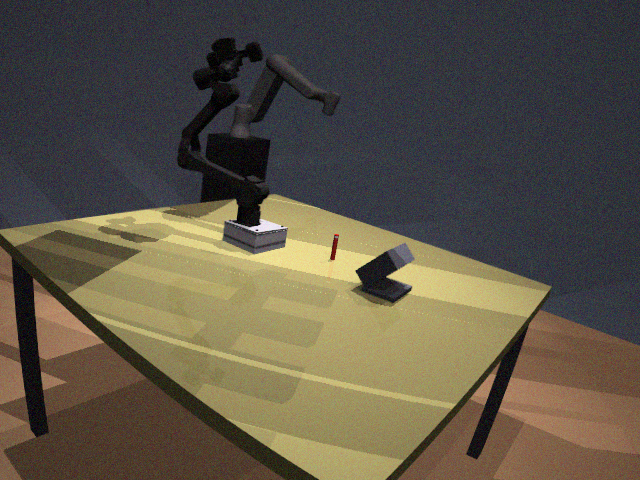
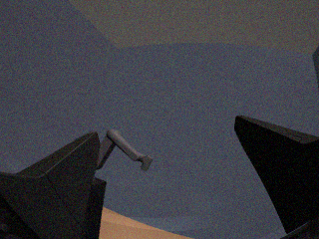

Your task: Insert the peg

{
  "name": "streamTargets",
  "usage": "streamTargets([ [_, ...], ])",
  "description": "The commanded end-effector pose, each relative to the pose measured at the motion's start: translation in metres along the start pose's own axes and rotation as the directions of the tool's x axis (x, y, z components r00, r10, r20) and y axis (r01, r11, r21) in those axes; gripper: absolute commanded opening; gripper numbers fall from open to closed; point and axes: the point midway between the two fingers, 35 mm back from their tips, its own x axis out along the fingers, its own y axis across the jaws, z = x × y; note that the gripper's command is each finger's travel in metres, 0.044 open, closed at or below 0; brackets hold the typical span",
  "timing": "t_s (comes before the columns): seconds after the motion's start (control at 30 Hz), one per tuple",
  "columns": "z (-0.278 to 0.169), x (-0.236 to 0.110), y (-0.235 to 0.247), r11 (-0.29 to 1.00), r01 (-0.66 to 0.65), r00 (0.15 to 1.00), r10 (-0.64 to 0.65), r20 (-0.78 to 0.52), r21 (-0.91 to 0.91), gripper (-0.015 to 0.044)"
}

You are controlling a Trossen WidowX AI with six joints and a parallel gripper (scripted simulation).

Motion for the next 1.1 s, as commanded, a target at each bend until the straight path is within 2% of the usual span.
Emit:
streamTargets([
  [0.0,0.006,0.000,-0.025,0.998,0.052,0.998,-0.051,0.027,-0.027,0.0440],
  [0.27,0.012,-0.003,-0.075,0.983,0.163,0.986,-0.158,0.060,-0.085,0.0440],
  [0.5,0.013,-0.012,-0.126,0.959,0.282,0.954,-0.282,0.104,0.017,0.0440],
  [1.07,-0.018,-0.047,-0.243,0.825,0.563,0.826,-0.562,0.042,-0.045,0.0440],
])
